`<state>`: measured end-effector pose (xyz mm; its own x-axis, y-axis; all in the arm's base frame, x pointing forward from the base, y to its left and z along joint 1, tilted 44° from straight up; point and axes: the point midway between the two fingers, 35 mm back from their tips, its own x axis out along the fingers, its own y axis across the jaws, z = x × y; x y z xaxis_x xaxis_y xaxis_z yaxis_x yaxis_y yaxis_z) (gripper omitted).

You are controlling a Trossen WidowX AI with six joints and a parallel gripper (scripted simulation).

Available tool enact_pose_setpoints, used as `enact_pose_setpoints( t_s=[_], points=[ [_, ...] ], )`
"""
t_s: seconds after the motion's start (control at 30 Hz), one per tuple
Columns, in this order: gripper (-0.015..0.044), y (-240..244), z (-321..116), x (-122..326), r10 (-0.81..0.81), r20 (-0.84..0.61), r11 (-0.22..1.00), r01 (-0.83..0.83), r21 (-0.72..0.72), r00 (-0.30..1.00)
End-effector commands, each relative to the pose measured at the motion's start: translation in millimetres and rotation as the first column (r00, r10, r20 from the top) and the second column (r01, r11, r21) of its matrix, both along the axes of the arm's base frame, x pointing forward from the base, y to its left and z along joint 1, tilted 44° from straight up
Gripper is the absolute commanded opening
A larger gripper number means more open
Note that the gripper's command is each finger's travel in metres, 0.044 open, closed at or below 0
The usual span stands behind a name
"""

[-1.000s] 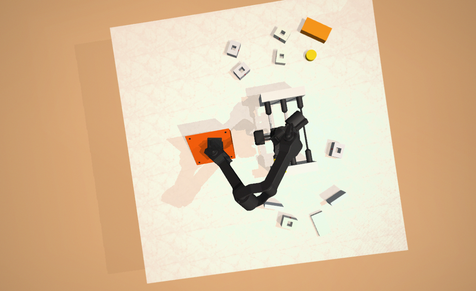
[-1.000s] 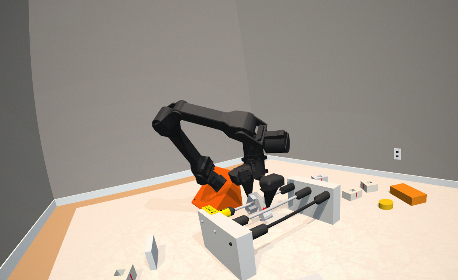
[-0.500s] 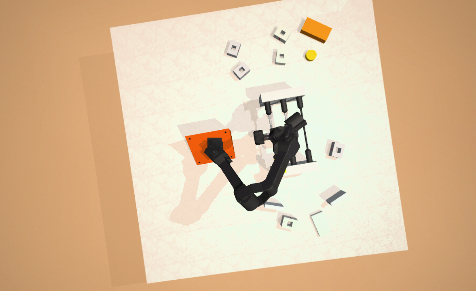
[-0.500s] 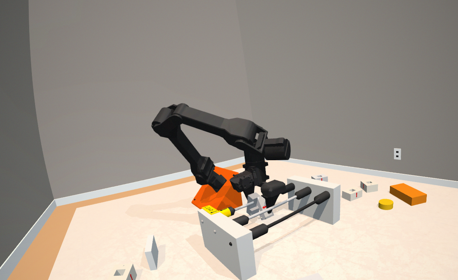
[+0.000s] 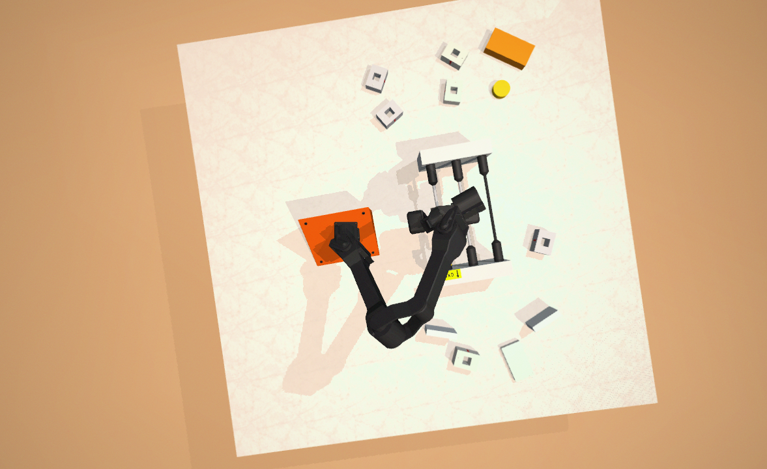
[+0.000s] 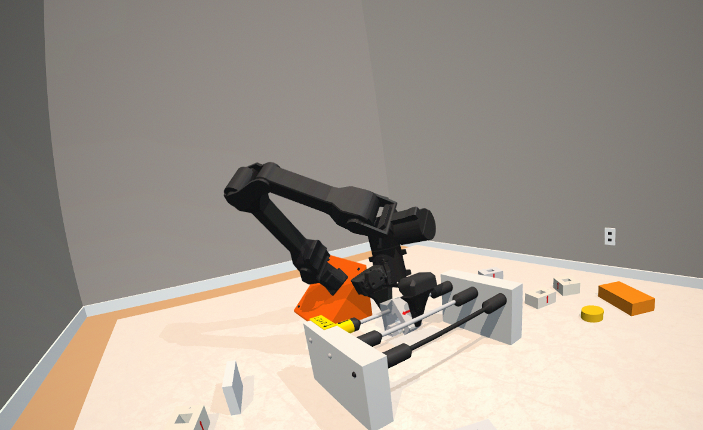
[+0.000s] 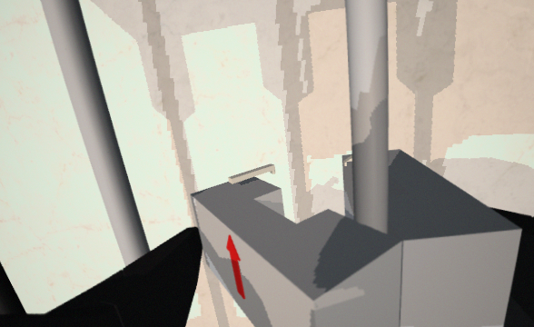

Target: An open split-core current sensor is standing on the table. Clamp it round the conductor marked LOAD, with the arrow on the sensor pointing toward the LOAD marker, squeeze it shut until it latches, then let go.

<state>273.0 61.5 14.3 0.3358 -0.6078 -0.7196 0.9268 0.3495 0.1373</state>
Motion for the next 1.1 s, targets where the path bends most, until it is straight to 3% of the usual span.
enact_pose_setpoints(
  t_s=[0.0, 0.23, 1.0, 1.07],
  points=[
    [0.0440, -12.4, -10.1, 0.6, 0.028, 0.050, 1.000, -0.028, 0.003, 0.998],
    [0.0440, -10.0, -6.9, 3.4, 0.123, 0.156, 0.992, -0.127, 0.012, 0.980],
    [0.0287, -4.6, -5.9, 3.3, 0.095, 0.116, 0.995, -0.098, 0.018, 0.989],
    [0.0234, -4.6, -5.9, 3.3, 0.095, 0.116, 0.995, -0.098, 0.018, 0.989]
  ],
)
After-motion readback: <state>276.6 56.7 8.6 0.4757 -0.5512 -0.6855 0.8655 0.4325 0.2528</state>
